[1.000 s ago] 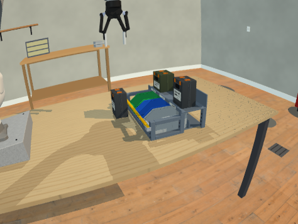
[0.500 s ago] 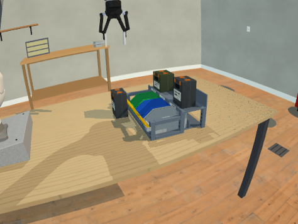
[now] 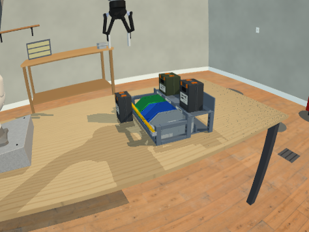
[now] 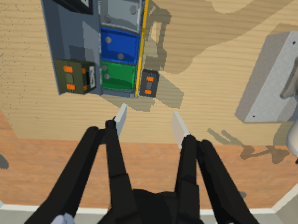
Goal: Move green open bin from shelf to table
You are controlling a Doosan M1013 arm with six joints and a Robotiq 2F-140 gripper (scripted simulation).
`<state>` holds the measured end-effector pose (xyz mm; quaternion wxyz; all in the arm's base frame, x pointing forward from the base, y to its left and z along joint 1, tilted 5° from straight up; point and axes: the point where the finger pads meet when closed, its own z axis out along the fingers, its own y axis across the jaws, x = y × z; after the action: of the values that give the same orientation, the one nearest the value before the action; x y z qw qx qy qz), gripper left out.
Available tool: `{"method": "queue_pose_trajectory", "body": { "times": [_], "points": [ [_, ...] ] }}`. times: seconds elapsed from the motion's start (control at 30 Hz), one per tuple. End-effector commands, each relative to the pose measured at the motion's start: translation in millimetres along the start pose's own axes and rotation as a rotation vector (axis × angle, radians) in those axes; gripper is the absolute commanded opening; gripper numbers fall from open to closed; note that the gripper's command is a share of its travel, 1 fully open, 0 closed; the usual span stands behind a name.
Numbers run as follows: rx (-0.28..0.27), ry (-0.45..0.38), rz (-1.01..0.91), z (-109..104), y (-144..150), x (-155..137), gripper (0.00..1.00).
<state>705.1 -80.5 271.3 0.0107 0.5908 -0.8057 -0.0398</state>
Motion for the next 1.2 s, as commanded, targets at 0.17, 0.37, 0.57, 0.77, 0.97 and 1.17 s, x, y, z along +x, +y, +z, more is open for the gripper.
{"method": "queue_pose_trajectory", "body": {
  "times": [0.17, 0.37, 0.57, 0.77, 0.97, 1.17],
  "points": [
    [0.0, 0.0, 0.0, 39.9, 0.2, 0.3, 0.57],
    [0.0, 0.0, 0.0, 49.9, 0.2, 0.4, 0.57],
    [0.0, 0.0, 0.0, 49.9, 0.2, 0.4, 0.57],
    [0.0, 0.0, 0.0, 104.9, 0.4, 0.9, 0.57],
    [0.0, 0.0, 0.0, 104.9, 0.4, 0.9, 0.57],
    [0.0, 0.0, 0.0, 104.9, 0.4, 0.9, 0.57]
  ]
}}
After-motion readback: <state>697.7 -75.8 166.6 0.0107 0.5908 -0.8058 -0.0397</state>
